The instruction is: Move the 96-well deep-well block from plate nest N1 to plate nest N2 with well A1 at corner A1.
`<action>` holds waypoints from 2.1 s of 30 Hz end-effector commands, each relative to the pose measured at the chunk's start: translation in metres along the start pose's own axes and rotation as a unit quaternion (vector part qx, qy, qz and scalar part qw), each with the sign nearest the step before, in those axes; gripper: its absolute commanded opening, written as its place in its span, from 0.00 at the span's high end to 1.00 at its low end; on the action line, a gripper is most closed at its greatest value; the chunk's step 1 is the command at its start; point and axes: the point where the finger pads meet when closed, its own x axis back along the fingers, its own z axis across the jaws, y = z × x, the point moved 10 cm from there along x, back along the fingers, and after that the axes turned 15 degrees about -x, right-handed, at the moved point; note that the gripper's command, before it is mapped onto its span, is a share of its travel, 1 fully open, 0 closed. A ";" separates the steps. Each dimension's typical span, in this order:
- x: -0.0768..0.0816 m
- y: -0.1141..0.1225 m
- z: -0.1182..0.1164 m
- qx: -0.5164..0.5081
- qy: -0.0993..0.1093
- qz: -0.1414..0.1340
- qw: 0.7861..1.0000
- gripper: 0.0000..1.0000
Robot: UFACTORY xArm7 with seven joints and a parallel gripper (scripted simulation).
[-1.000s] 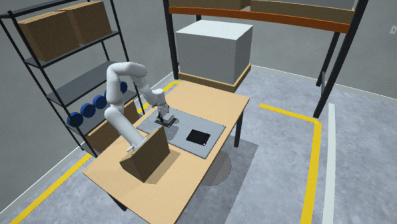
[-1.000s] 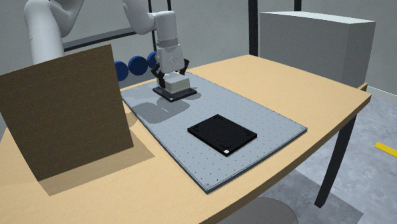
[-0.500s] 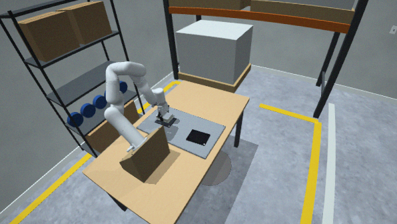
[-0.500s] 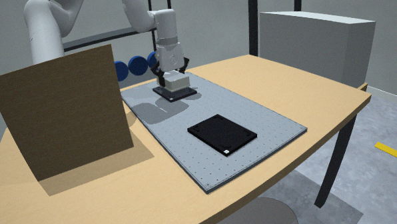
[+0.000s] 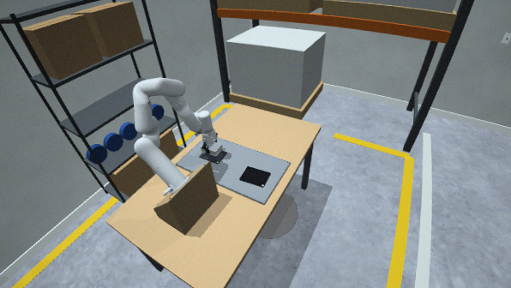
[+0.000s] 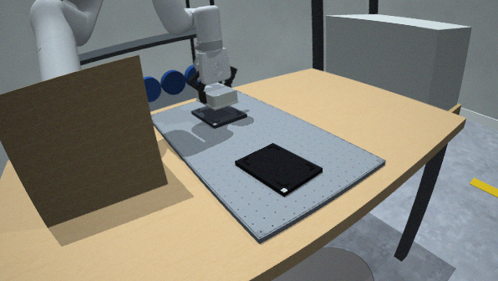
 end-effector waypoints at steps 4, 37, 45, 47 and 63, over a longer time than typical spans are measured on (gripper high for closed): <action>0.010 0.000 0.001 0.000 0.002 0.000 1.000 1.00; 0.051 0.000 0.001 0.000 0.002 0.000 1.000 1.00; 0.051 0.007 0.002 0.025 0.002 0.000 1.000 1.00; 0.051 0.013 0.002 0.025 0.002 0.000 1.000 1.00; 0.051 0.060 0.007 0.025 0.002 0.000 1.000 1.00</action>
